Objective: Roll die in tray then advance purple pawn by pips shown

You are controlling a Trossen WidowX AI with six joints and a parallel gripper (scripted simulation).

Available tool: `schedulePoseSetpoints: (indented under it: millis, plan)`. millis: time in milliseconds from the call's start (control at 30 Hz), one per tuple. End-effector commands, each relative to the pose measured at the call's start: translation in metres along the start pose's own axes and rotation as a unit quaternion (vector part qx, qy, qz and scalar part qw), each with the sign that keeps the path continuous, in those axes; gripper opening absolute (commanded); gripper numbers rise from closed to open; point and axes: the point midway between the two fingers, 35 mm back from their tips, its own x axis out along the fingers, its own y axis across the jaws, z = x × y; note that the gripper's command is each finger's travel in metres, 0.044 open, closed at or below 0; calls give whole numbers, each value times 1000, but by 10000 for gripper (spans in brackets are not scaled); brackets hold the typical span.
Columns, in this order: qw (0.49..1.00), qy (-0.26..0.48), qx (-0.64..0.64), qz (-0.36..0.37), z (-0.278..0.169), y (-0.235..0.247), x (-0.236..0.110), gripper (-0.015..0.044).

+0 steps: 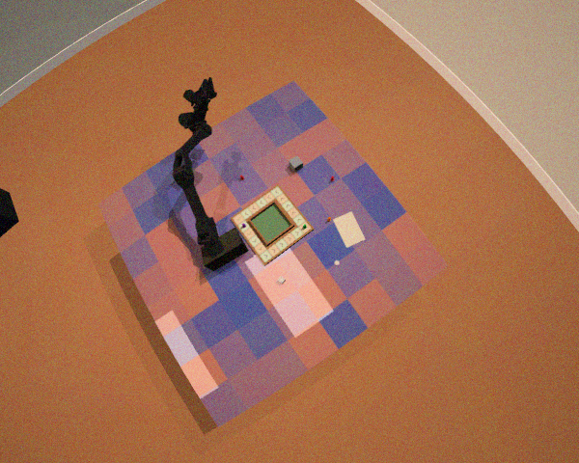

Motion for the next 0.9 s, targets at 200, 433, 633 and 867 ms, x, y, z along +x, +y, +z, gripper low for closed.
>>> schedulePoseSetpoints:
  millis: [200, 433, 633, 867]
  plan:
    - [985, 2, -149, 86, -88, 51, 11, 275]
    - [971, 20, -206, 122, -158, 62, 20, 275]
    - [935, 59, -299, 184, -241, 71, 20, 275]
    - [878, 120, -387, 256, -345, 61, 11, 275]
